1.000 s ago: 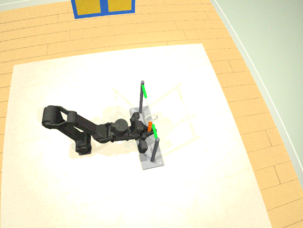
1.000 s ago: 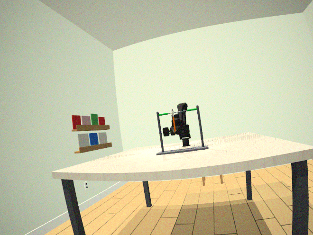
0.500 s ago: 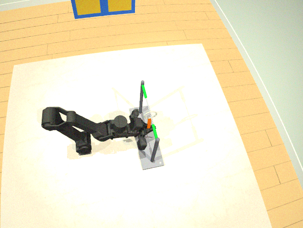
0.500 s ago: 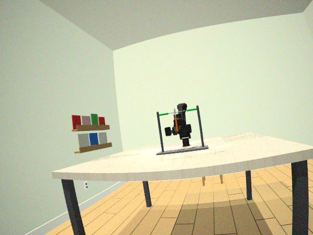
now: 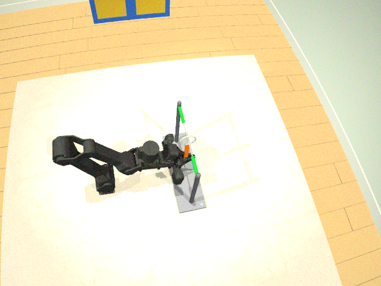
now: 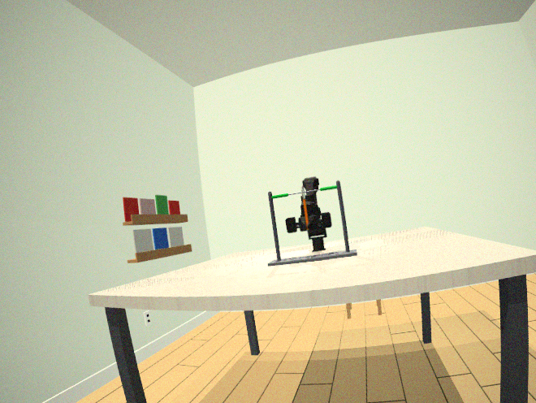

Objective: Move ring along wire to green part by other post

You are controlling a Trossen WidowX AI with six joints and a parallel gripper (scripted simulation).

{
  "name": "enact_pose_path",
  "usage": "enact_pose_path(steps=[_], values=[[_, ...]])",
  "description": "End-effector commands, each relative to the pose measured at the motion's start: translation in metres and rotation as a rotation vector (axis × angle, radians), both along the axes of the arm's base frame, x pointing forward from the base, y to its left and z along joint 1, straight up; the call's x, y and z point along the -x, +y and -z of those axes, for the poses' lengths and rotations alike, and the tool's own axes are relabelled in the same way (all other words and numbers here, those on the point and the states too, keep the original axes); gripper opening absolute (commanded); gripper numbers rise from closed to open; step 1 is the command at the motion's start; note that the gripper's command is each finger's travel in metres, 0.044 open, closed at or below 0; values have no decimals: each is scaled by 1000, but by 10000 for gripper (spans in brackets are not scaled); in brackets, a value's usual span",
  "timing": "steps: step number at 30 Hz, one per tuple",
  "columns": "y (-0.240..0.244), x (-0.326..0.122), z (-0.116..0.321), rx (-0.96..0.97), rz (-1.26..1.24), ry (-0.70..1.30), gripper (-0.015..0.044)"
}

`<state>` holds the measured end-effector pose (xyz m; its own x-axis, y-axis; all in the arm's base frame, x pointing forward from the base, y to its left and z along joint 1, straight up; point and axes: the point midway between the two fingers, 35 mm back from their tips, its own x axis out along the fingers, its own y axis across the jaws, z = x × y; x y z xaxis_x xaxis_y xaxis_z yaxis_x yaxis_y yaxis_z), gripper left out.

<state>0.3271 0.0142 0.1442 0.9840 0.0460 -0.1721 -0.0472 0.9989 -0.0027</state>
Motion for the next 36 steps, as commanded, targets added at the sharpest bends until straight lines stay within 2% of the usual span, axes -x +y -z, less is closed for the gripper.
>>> enact_pose_path(steps=[1,36], values=[[4,0,0,-3,5,0,-150],[39,1,0,-6,-2,2,-150]])
